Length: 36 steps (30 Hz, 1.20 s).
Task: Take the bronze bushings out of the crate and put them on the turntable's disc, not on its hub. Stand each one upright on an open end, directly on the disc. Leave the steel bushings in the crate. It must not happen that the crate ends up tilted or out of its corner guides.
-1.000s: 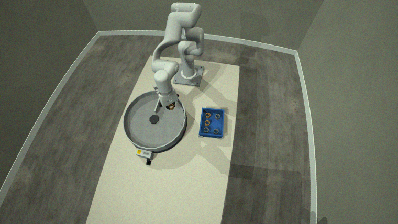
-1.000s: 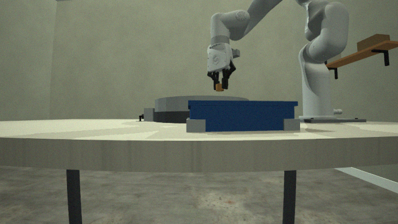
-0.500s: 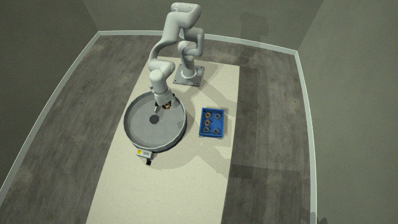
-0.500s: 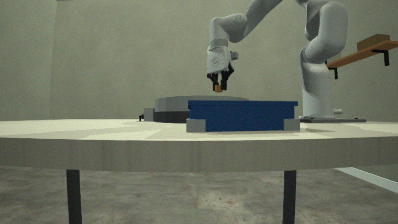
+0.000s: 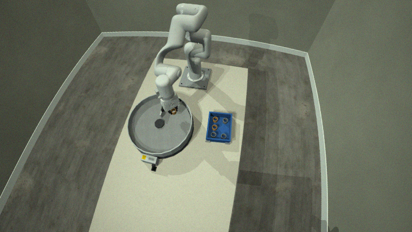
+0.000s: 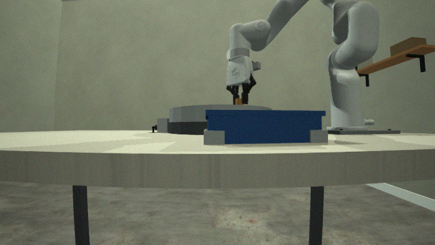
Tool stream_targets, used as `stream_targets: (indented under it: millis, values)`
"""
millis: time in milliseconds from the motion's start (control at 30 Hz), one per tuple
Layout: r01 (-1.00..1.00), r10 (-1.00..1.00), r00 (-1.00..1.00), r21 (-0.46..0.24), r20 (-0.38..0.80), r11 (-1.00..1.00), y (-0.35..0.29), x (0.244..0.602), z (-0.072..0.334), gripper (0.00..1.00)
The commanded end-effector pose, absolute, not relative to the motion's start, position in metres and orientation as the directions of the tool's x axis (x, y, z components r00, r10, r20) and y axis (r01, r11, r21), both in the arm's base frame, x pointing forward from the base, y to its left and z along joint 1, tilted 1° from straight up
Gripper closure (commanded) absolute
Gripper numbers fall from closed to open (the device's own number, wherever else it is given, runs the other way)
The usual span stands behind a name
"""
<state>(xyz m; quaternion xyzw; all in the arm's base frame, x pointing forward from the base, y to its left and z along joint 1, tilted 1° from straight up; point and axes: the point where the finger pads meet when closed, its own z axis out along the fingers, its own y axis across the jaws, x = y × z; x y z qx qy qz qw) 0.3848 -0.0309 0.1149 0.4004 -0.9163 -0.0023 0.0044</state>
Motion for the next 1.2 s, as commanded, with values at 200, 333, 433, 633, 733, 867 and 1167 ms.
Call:
stream_targets:
  millis: [200, 333, 433, 633, 733, 867, 1167]
  values:
    - [-0.734, -0.734, -0.679, 0.003, 0.002, 0.679, -0.031, 0.387, 0.111, 1.00]
    - [-0.734, -0.734, -0.679, 0.003, 0.002, 0.679, -0.031, 0.387, 0.111, 1.00]
    - [-0.734, -0.734, -0.679, 0.003, 0.002, 0.679, -0.031, 0.387, 0.110, 1.00]
    - [-0.734, -0.734, -0.679, 0.003, 0.002, 0.679, -0.031, 0.387, 0.106, 1.00]
    - [-0.734, -0.734, -0.679, 0.003, 0.002, 0.679, -0.031, 0.387, 0.102, 1.00]
    - [-0.734, -0.734, -0.679, 0.003, 0.002, 0.679, -0.032, 0.387, 0.099, 1.00]
    - [-0.734, -0.734, -0.679, 0.003, 0.002, 0.679, -0.032, 0.387, 0.083, 1.00]
